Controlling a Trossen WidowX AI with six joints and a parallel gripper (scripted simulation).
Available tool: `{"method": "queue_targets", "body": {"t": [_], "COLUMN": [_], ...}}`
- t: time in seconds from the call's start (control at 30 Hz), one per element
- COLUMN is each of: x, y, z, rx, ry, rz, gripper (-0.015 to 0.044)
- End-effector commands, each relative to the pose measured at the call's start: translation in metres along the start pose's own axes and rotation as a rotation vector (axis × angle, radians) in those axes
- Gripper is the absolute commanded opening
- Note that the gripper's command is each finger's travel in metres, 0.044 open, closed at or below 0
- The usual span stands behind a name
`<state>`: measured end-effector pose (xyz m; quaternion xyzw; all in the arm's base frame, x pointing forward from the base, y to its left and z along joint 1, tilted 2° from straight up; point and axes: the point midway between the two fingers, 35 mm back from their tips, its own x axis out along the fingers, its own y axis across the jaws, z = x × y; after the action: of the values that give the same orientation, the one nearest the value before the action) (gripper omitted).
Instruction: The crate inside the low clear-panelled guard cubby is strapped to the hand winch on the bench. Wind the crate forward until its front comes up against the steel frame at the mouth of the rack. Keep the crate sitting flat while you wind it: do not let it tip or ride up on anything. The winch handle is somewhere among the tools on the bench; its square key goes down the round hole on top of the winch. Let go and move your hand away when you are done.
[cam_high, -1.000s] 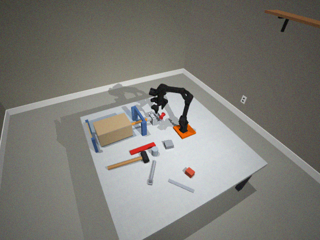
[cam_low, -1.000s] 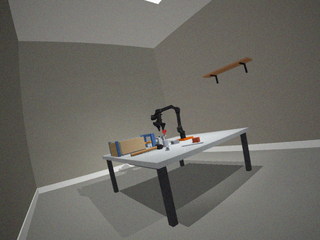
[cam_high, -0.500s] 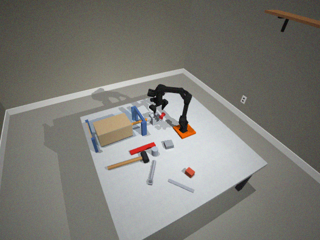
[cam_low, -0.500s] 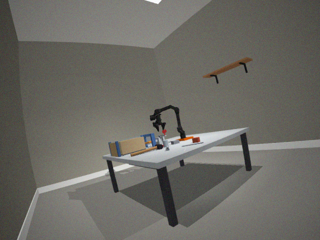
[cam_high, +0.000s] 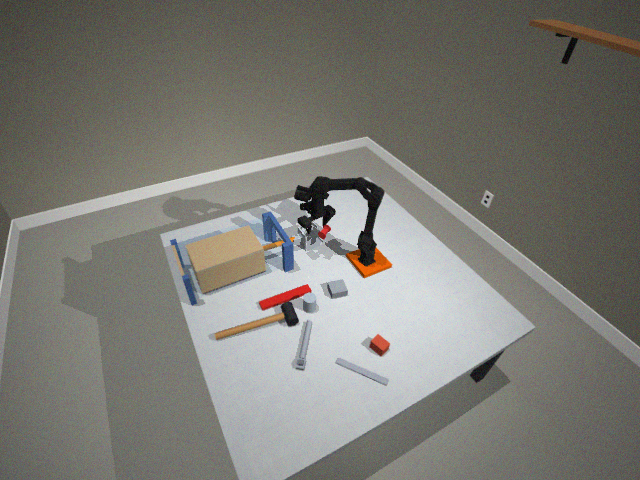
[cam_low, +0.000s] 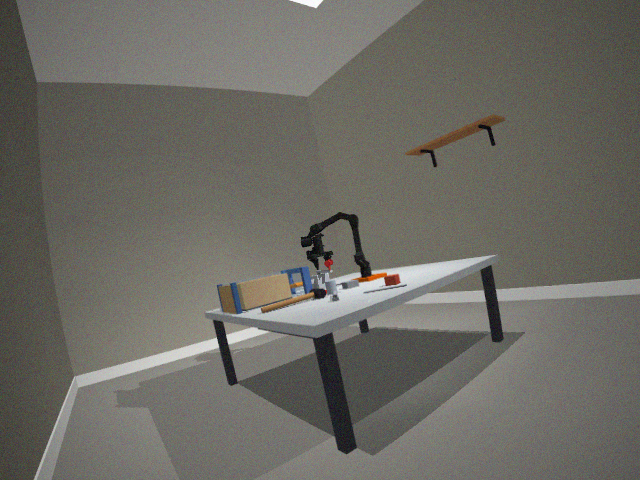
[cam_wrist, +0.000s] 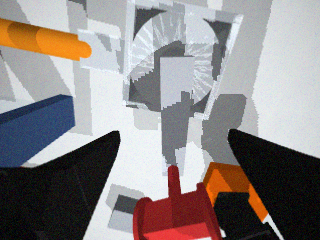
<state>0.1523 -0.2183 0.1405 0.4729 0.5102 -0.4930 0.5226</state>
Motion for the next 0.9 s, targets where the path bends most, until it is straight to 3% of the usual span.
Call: {"method": "queue_targets", "body": {"t": [0.0, 0.53, 0.87], "x": [0.012, 0.031, 0.026], "y": [-0.002, -0.002, -0.001], "z": [-0.001, -0.001, -0.001], "rx": [0.007, 0.007, 0.003], "ry": [0.004, 0.004, 0.002], "rz": [-0.007, -0.007, -0.002], "gripper": [0.044, 0.044, 0.0177]}}
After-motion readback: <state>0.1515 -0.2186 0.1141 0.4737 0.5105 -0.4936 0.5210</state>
